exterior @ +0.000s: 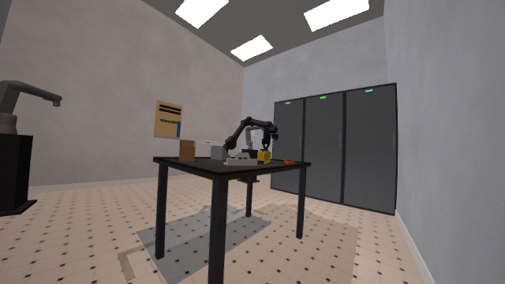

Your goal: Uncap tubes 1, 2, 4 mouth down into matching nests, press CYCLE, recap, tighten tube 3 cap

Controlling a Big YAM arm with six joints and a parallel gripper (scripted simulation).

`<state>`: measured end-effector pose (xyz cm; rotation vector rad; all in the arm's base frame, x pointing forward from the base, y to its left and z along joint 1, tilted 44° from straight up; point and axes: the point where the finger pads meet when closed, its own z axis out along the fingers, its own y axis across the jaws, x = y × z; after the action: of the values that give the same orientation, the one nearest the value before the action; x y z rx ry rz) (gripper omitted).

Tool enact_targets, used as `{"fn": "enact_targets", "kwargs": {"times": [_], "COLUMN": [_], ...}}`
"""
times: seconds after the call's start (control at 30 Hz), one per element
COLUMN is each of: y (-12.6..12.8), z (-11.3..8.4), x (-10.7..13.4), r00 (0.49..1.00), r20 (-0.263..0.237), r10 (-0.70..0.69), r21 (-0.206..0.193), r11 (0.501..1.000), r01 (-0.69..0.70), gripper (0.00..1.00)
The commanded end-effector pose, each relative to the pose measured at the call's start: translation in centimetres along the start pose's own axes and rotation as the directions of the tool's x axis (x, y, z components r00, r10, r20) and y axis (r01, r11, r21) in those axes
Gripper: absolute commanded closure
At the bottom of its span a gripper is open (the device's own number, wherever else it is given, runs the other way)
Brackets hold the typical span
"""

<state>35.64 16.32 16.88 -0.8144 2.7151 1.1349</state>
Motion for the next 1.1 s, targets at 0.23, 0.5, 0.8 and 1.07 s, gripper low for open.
{"fn": "enact_targets", "kwargs": {"times": [0.23,0.5,0.8,1.07], "y": [-0.25,-0.25,-0.26,0.13], "z": [-1.66,-1.69,-1.71,-0.87], "x": [-1.42,-1.46,-1.49,-0.87], "r00": [0.865,0.626,0.436,0.436], "r20": [0.025,0.014,0.009,0.005], "r10": [-0.501,-0.78,-0.9,-0.9], "r21": [0.021,0.027,0.032,0.018], "r11": [0.866,0.626,0.436,0.436], "r01": [0.5,0.78,0.899,0.9], "gripper": [1.0,1.0,1.0,0.51]}}
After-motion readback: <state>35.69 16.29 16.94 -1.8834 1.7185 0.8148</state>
